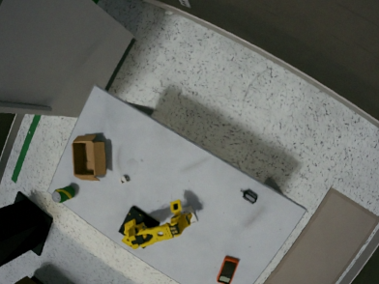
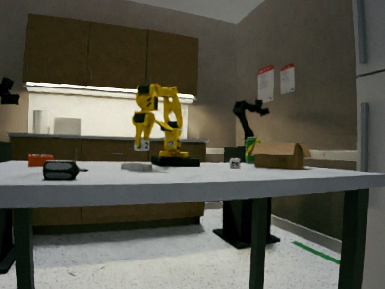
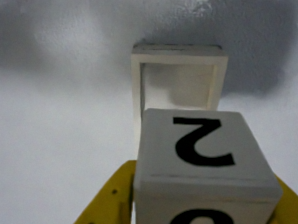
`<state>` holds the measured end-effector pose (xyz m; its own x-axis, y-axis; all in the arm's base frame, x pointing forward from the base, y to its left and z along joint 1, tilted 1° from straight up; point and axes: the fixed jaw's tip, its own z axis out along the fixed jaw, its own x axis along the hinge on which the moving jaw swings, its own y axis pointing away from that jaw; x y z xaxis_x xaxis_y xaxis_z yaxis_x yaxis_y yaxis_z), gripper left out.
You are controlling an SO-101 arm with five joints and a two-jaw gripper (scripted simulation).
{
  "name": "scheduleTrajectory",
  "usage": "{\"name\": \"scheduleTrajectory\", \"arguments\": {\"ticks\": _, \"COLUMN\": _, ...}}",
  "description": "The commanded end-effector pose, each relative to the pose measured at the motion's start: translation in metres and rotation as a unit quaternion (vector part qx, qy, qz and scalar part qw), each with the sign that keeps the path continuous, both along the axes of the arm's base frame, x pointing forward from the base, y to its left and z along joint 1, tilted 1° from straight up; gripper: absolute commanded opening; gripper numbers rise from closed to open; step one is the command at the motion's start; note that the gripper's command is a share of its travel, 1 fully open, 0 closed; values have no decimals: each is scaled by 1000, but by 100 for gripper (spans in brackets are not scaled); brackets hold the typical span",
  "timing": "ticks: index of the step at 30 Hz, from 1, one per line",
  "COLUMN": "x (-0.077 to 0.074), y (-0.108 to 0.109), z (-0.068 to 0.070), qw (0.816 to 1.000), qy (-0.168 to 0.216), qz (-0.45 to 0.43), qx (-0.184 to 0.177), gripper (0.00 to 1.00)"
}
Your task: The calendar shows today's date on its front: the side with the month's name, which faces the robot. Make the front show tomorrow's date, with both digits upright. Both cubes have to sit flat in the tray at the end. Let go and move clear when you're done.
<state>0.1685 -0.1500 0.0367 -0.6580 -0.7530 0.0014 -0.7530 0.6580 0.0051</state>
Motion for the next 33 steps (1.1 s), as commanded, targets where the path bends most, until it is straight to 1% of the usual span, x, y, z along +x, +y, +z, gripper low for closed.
{"name": "scheduleTrajectory", "arguments": {"ticks": 1, "x": -3, "y": 1, "z": 0, "qw": 1000, "qy": 2, "qz": -7, "qx": 2, "gripper": 0}}
{"name": "scheduleTrajectory", "arguments": {"ticks": 13, "x": -4, "y": 2, "z": -1, "qw": 1000, "qy": 2, "qz": -7, "qx": 2, "gripper": 0}}
{"name": "scheduleTrajectory", "arguments": {"ticks": 22, "x": -3, "y": 2, "z": -6, "qw": 1000, "qy": 2, "qz": -7, "qx": 2, "gripper": 0}}
{"name": "scheduleTrajectory", "arguments": {"ticks": 33, "x": -4, "y": 2, "z": -8, "qw": 1000, "qy": 2, "qz": -7, "qx": 2, "gripper": 0}}
